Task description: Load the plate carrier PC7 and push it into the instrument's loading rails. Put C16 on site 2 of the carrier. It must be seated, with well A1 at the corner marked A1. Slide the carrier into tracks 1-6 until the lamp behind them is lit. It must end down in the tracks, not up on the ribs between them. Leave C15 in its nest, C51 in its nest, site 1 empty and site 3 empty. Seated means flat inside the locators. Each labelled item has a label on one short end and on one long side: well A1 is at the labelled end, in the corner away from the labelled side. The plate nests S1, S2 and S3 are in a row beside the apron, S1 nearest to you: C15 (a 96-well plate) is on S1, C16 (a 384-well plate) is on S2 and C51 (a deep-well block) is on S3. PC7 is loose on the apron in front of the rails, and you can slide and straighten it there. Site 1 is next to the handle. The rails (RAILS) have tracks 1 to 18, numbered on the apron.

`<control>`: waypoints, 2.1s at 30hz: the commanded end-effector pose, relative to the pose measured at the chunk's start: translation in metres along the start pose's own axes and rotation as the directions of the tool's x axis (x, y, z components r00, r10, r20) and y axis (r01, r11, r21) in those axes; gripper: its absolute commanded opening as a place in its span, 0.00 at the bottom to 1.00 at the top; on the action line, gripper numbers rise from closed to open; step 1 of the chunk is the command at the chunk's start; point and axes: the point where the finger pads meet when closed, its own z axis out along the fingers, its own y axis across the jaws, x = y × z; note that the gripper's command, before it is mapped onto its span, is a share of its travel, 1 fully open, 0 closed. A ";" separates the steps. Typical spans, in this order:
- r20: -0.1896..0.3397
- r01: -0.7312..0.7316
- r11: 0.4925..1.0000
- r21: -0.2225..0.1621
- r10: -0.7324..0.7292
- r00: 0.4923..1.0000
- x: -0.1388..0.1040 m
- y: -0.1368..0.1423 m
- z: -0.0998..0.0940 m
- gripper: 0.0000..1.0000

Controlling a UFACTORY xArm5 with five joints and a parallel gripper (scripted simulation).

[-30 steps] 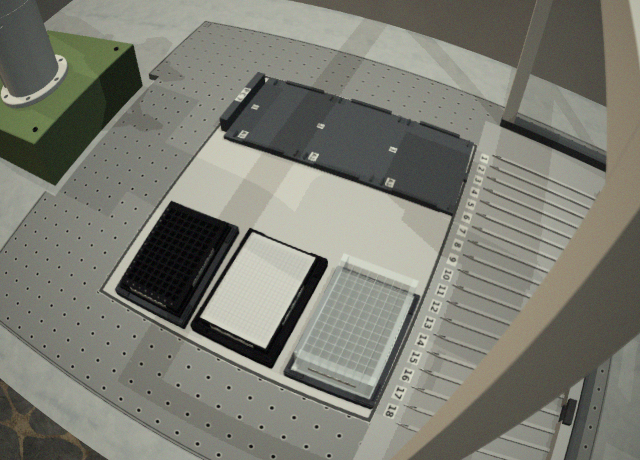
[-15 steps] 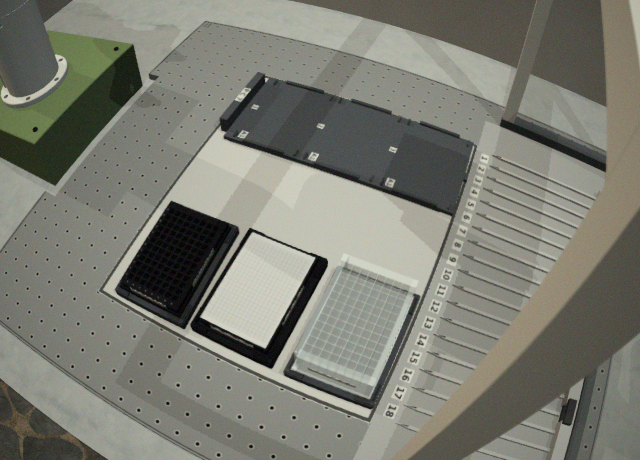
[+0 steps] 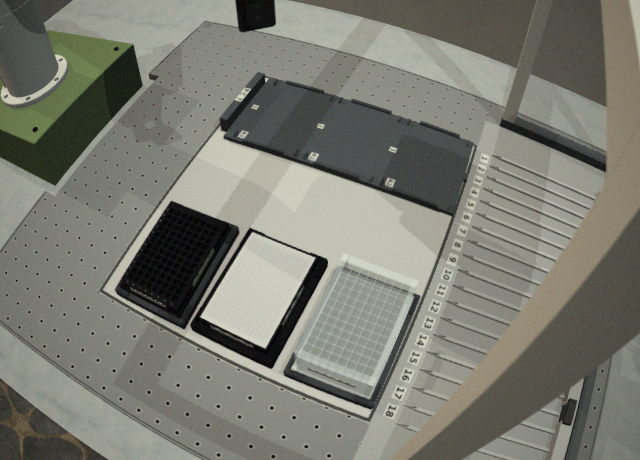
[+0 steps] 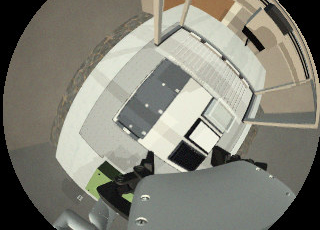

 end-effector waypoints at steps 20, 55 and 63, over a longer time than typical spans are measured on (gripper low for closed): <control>0.002 0.664 0.747 0.028 -0.665 0.747 -0.019 0.077 0.073 1.00; -0.005 0.763 0.646 0.032 -0.763 0.646 -0.039 0.148 0.144 1.00; -0.005 0.763 0.646 0.032 -0.763 0.646 -0.039 0.148 0.149 1.00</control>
